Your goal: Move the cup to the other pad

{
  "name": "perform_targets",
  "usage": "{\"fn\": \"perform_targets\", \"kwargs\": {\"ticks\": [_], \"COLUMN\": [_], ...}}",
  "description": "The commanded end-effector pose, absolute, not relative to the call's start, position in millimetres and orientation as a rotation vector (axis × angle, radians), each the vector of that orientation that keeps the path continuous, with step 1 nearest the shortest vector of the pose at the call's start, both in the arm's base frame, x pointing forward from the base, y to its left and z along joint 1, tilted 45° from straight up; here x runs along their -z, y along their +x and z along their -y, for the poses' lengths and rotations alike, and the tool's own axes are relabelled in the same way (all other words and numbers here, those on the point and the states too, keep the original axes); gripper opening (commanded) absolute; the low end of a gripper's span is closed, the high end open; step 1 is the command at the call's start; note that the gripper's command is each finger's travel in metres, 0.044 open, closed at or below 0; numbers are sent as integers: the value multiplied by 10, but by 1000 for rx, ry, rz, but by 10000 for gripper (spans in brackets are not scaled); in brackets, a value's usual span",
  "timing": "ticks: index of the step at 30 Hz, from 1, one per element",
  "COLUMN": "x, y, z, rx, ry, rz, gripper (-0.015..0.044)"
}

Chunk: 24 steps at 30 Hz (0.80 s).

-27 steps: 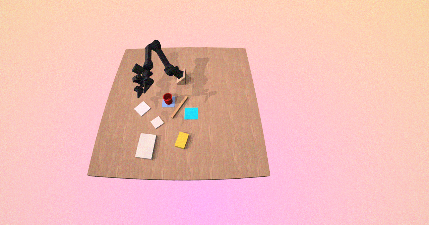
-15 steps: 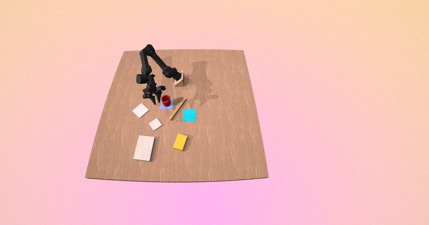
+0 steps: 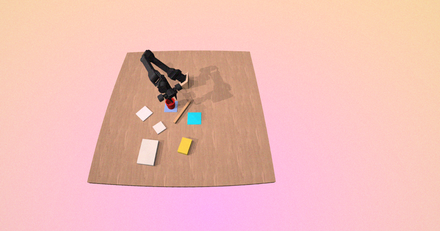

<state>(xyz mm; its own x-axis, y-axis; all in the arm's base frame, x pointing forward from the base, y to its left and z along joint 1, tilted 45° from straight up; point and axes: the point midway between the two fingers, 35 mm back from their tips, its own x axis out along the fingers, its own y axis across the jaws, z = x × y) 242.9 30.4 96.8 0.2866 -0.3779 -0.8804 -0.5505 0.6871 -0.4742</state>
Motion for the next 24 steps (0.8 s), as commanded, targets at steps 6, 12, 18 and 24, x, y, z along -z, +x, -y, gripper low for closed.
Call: {"fn": "perform_targets", "kwargs": {"ticks": [6,12,18,24], "x": [-1061,-1061,-1050,-985], "y": [2078,2078,2086,2100], "z": [-165,-165,-153,-96], "rx": [-268,-268,-268,-270], "ry": [-1460,-1460,-1460,-1459], "rz": [-1680,-1680,-1680,-1679], "gripper": [148,148,148,148]}}
